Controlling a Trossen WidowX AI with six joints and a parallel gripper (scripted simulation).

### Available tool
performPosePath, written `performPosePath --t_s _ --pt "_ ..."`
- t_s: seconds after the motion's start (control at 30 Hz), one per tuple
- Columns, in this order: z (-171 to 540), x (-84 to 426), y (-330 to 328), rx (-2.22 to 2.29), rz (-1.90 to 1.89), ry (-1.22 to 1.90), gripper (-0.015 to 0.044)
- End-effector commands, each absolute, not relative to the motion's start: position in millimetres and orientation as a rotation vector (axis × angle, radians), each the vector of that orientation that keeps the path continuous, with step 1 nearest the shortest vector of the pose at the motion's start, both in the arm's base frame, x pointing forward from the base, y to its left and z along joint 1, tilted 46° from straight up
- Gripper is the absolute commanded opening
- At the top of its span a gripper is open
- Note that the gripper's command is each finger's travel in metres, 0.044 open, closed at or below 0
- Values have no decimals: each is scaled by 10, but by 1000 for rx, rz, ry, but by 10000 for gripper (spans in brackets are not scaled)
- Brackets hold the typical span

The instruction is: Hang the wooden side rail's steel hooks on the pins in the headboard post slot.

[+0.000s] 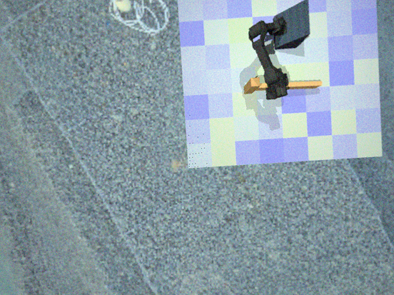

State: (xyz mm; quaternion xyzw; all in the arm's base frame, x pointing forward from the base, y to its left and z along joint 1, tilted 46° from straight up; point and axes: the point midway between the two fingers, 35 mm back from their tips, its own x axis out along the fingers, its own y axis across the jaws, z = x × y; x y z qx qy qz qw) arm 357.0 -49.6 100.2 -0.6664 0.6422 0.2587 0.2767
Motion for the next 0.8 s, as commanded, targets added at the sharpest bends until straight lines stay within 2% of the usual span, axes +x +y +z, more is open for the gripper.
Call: performPosePath --t_s 0.0,0.77 --pt "1027 3585 -493 -1797 693 1720 0" --pt "1043 3575 -513 -1797 693 1720 0"
